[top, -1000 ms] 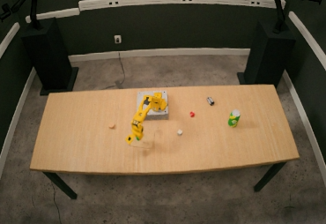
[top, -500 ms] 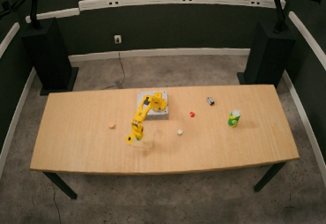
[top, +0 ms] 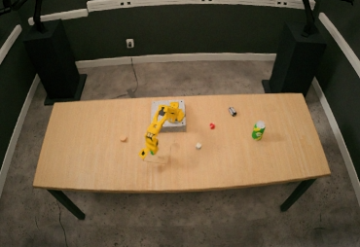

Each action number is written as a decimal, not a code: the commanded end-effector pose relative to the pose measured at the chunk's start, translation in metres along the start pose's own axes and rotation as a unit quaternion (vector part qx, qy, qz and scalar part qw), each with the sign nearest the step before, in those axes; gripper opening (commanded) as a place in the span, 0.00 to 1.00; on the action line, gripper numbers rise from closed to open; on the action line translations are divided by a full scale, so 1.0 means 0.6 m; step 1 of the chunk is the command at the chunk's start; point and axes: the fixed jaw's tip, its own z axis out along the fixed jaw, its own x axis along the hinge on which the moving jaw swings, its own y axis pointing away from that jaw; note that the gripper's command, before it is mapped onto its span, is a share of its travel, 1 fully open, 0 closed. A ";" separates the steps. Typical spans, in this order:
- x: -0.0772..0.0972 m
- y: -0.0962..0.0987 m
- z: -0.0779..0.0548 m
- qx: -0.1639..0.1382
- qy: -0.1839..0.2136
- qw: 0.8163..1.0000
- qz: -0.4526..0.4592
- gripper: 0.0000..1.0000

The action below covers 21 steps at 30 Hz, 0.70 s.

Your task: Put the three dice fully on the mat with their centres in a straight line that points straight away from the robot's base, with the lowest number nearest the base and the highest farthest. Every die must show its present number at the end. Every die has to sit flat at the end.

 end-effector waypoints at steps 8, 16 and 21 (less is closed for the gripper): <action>0.000 -0.003 0.004 0.001 0.004 1.000 -0.001 0.00; 0.000 -0.003 0.012 0.001 0.004 1.000 -0.001 0.00; 0.000 -0.003 0.012 0.001 0.004 1.000 -0.001 0.00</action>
